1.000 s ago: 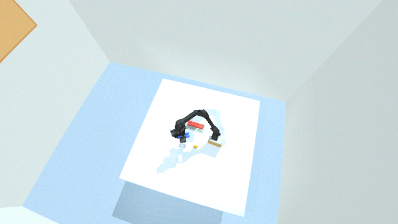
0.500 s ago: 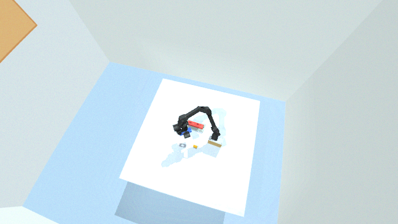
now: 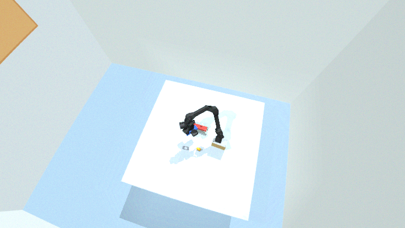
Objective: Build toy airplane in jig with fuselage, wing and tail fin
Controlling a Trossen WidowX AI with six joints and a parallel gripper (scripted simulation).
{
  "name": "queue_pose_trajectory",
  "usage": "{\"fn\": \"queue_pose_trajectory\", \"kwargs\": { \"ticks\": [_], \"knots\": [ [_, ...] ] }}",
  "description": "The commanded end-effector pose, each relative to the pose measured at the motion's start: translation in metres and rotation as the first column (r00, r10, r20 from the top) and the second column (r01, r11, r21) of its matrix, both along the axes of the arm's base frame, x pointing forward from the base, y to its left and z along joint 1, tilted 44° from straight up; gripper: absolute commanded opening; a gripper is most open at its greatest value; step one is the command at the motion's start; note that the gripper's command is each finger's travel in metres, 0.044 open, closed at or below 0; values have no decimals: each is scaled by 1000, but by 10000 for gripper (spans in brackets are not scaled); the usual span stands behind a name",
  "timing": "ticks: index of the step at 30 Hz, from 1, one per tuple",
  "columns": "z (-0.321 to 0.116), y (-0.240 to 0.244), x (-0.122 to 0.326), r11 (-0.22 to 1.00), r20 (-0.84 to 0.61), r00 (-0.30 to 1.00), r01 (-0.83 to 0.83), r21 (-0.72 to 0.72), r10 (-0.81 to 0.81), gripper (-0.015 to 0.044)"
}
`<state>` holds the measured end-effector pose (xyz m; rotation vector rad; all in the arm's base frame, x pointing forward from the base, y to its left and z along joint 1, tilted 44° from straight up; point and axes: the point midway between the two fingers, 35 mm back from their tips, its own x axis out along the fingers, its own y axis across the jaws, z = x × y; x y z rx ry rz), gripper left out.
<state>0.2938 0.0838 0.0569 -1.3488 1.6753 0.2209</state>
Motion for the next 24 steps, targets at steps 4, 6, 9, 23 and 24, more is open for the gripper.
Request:
{"fn": "queue_pose_trajectory", "kwargs": {
  "ticks": [4, 6, 9, 23, 24],
  "knots": [
    [14, -19, -7, 996, -67, 994, -89, -3, 89, 0],
    [16, -25, -9, 994, -88, 990, -113, -4, 113, 0],
    [21, -33, -13, 989, -122, 981, -150, -4, 148, 0],
    [36, -70, -34, 949, -277, 912, -314, 9, 304, 0],
    [37, -73, -35, 946, -288, 905, -325, 11, 315, 0]
  ]
}}
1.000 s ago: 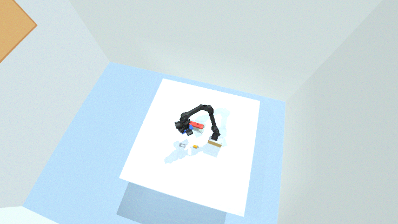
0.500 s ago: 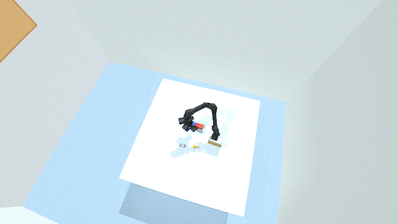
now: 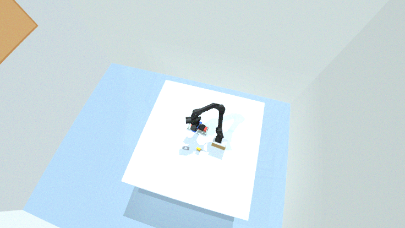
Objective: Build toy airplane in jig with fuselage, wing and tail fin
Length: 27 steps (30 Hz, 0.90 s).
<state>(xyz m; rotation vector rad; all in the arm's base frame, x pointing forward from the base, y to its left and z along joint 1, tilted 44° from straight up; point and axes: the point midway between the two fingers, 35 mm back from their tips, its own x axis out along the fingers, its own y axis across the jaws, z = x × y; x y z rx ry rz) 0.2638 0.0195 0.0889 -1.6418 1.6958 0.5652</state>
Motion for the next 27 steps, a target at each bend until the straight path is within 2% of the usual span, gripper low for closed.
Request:
{"fn": "queue_pose_trajectory", "kwargs": {
  "ticks": [1, 15, 22, 27],
  "knots": [
    [6, -11, -7, 999, -37, 998, -53, -5, 53, 0],
    [15, -41, -31, 980, -181, 964, -199, -12, 194, 0],
    [14, -41, -31, 980, -181, 964, -199, -12, 194, 184],
    [14, -41, -31, 980, -181, 964, -199, -12, 194, 195]
  ]
}}
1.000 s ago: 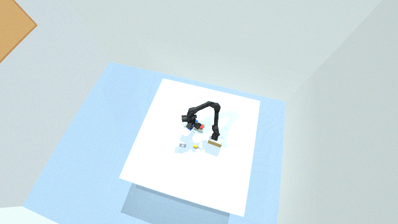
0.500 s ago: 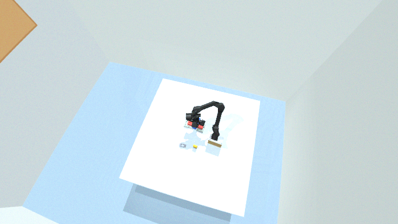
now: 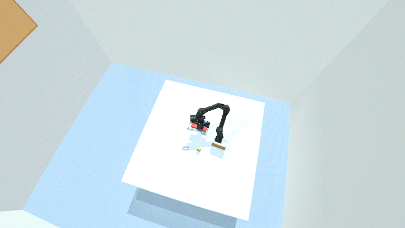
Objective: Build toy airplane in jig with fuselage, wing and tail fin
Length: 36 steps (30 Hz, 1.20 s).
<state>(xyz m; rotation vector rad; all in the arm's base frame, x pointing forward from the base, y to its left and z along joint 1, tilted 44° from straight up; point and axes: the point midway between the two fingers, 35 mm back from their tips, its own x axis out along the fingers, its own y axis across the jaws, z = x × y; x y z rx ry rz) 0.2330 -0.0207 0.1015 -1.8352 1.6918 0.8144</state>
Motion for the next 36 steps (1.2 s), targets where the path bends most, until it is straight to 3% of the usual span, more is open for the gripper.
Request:
{"fn": "queue_pose_trajectory", "kwargs": {
  "ticks": [1, 36],
  "knots": [
    [2, -1, 0, 1000, 7, 1000, -5, -1, 5, 195],
    [-12, -15, 3, 1000, 8, 1000, -5, 0, 5, 195]
  ]
}}
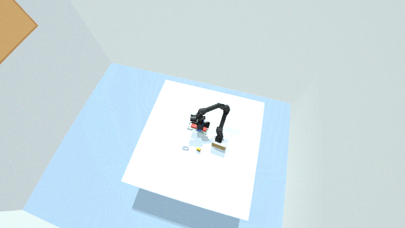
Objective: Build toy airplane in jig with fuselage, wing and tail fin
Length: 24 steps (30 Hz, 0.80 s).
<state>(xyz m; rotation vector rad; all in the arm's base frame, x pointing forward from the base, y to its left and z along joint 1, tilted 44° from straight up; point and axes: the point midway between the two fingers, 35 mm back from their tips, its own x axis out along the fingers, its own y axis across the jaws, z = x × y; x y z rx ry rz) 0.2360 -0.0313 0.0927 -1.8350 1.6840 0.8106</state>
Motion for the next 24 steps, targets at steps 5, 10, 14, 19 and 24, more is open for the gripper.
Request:
{"fn": "queue_pose_trajectory", "kwargs": {
  "ticks": [5, 10, 14, 19, 24],
  "knots": [
    [-9, -10, 0, 1000, 1, 1000, -4, -4, 4, 195],
    [-14, -15, 0, 1000, 1, 1000, -4, -5, 4, 195],
    [-17, -18, 0, 1000, 1, 1000, -4, -6, 4, 195],
    [-17, -17, 0, 1000, -1, 1000, 1, -2, -1, 181],
    [-17, -17, 0, 1000, -1, 1000, 1, -2, -1, 109]
  ]
}}
